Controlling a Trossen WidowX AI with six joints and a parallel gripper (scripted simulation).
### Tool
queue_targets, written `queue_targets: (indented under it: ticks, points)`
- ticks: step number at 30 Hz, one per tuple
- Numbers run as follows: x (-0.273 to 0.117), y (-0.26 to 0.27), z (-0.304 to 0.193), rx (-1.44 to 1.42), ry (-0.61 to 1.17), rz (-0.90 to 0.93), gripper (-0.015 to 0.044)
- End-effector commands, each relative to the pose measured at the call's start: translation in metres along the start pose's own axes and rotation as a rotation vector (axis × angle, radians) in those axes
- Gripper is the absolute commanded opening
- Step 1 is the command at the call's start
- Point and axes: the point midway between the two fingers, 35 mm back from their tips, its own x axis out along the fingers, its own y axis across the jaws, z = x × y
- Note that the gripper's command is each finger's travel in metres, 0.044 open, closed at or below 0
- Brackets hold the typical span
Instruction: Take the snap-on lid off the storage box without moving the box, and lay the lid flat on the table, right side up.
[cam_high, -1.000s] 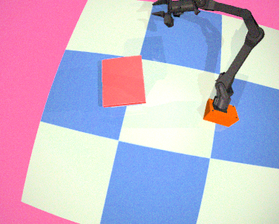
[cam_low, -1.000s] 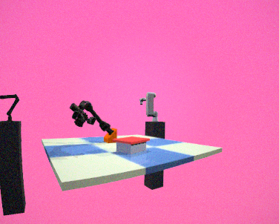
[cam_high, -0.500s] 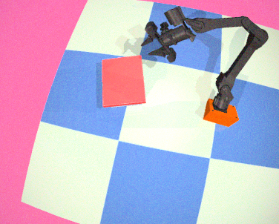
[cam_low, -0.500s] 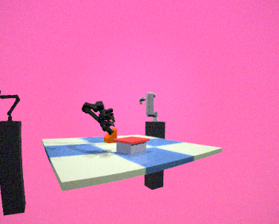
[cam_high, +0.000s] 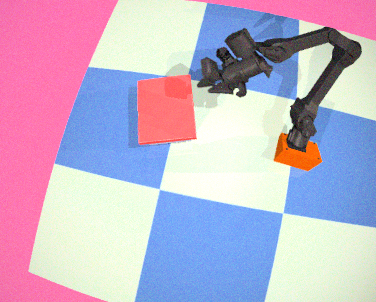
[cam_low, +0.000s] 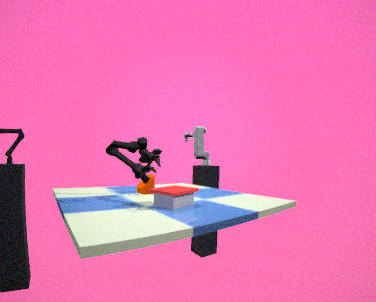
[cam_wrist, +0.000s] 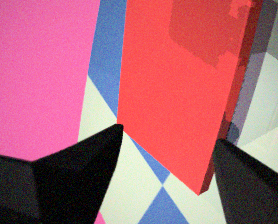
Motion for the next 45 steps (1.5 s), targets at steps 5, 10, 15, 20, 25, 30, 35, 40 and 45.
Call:
queue_targets:
  ticks: [5, 10, 15, 20, 25, 30, 35, 40, 45]
  points:
    - [0.04, -0.051, 0.0, -0.011, -0.004, -0.007, 0.0235]
    - [0.042, -0.053, 0.0, -0.011, -0.004, -0.007, 0.0235]
    - [0.048, -0.052, 0.001, -0.011, -0.004, -0.007, 0.0235]
    - [0.055, -0.051, 0.001, -0.011, -0.004, -0.007, 0.0235]
    - [0.063, -0.05, 0.001, -0.011, -0.004, -0.007, 0.0235]
    - [0.071, -0.05, 0.002, -0.011, -0.005, -0.006, 0.0235]
    - [0.079, -0.05, 0.002, -0.011, -0.005, -0.006, 0.0235]
    - [0.087, -0.05, 0.002, -0.011, -0.005, -0.006, 0.0235]
    - [0.095, -0.051, 0.001, -0.011, -0.006, -0.006, 0.0235]
